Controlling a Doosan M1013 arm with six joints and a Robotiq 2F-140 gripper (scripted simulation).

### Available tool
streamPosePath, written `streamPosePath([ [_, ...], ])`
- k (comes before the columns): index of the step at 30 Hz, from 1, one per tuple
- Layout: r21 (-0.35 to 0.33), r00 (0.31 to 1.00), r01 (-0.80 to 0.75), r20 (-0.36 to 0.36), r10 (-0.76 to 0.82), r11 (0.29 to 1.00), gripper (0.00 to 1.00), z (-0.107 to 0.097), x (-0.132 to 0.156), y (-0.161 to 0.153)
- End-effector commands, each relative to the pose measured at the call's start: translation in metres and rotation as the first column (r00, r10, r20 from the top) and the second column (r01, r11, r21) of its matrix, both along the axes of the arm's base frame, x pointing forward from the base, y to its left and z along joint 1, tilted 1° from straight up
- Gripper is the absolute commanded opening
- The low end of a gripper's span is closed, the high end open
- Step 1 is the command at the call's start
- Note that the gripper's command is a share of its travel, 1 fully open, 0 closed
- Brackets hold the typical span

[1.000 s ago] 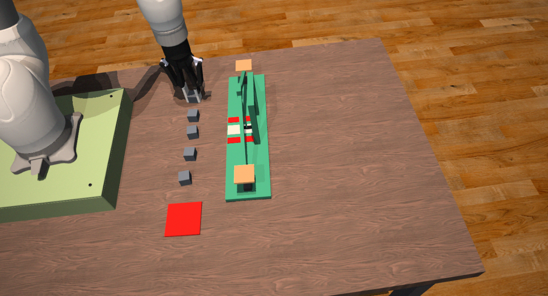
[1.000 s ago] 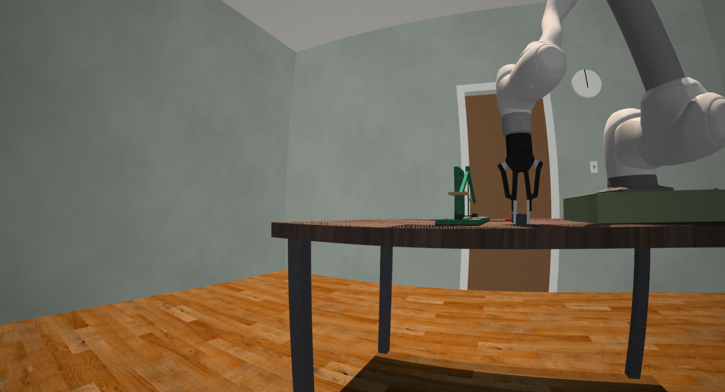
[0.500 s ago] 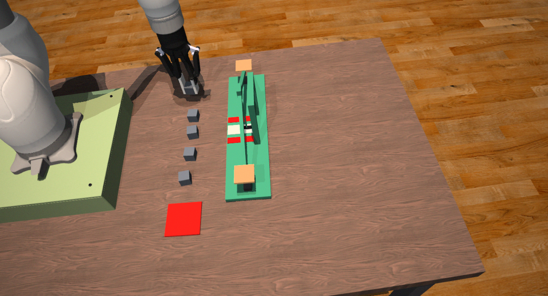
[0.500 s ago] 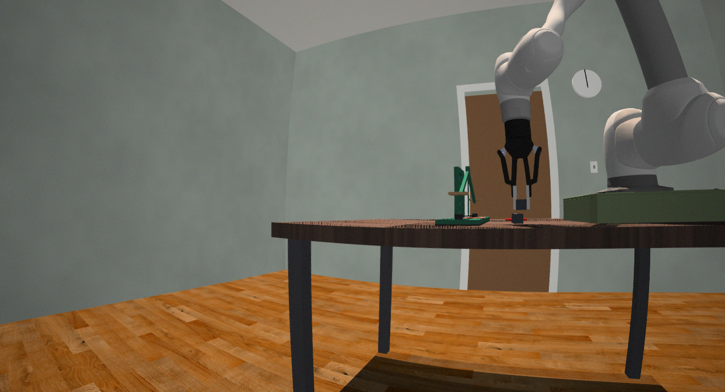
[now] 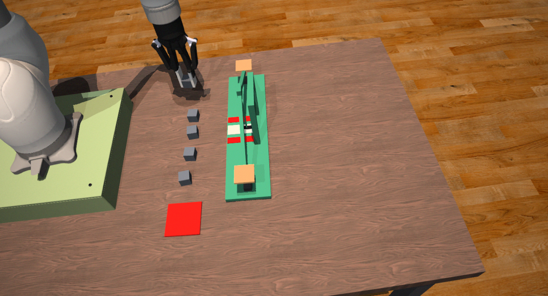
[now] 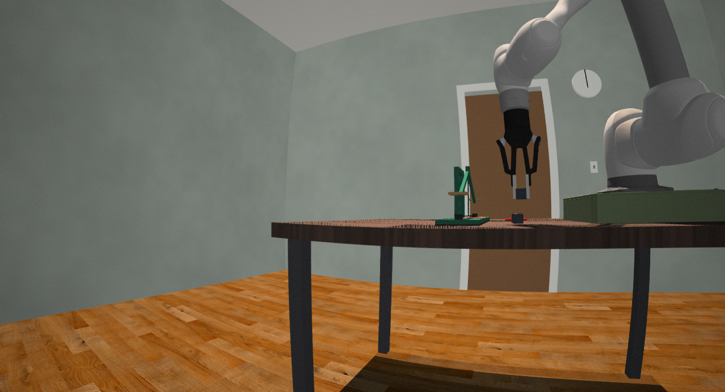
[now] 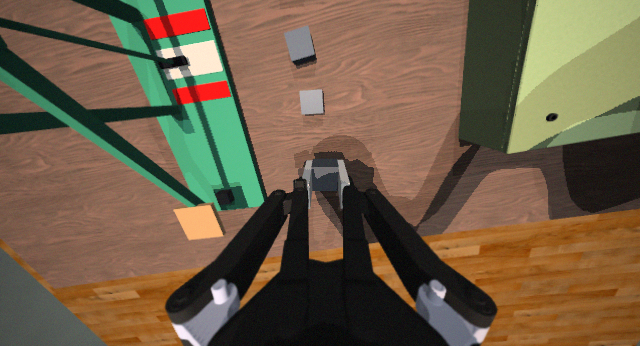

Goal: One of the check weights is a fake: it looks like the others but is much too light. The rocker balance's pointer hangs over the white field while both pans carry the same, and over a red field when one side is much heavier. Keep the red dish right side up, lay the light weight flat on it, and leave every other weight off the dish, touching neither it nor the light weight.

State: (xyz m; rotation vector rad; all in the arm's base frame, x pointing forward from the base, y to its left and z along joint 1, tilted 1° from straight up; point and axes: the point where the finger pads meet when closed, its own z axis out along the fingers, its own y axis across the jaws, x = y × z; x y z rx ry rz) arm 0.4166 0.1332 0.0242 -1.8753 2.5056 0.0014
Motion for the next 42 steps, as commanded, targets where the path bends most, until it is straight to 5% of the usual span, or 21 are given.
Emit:
streamPosePath([
  [1, 0.0, 1.0, 0.0, 0.0, 0.0, 1.0, 0.24, 0.0, 0.0, 0.0],
  [15, -0.001, 0.992, -0.125, 0.001, 0.125, 0.992, 0.24, 0.004, 0.001, 0.002],
  [28, -0.001, 0.992, -0.126, 0.001, 0.126, 0.992, 0.24, 0.083, 0.011, 0.039],
  [36, -0.001, 0.992, -0.126, 0.001, 0.126, 0.992, 0.24, 0.091, 0.012, 0.043],
  [38, -0.001, 0.992, -0.126, 0.001, 0.126, 0.992, 0.24, 0.092, 0.024, 0.042],
  [40, -0.001, 0.992, -0.126, 0.001, 0.126, 0.992, 0.24, 0.095, 0.078, 0.037],
  [42, -0.001, 0.992, -0.126, 0.001, 0.126, 0.992, 0.24, 0.095, 0.078, 0.037],
])
